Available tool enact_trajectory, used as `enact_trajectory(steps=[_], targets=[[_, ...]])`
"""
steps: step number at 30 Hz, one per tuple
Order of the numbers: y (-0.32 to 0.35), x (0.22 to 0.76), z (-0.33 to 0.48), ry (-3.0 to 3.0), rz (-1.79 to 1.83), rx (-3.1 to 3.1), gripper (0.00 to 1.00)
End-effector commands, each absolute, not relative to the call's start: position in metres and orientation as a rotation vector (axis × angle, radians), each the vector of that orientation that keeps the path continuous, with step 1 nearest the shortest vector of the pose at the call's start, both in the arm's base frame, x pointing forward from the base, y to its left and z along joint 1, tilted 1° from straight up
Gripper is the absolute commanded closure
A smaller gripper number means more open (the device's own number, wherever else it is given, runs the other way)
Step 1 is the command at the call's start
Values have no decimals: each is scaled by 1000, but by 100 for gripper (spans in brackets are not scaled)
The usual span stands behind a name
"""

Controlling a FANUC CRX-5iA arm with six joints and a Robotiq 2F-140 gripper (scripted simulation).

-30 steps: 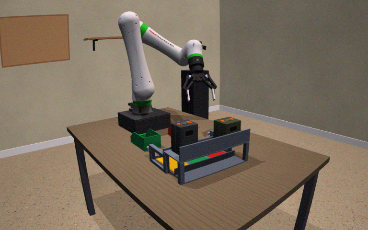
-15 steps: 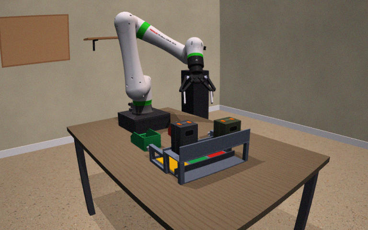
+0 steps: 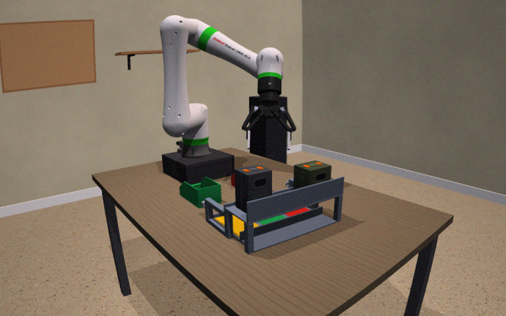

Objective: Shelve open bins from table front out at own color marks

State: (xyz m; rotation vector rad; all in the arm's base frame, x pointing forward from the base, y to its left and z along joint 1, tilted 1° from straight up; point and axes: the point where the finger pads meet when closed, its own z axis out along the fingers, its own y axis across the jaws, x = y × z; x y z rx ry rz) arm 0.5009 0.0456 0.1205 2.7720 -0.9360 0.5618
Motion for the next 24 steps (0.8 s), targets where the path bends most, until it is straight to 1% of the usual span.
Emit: enact_trajectory(steps=[1, 11, 24], targets=[[22, 526, 118, -976, 484, 2761, 0], [-29, 568, 115, -1063, 370, 2730, 0], [-32, 571, 114, -1069, 363, 2728, 0]])
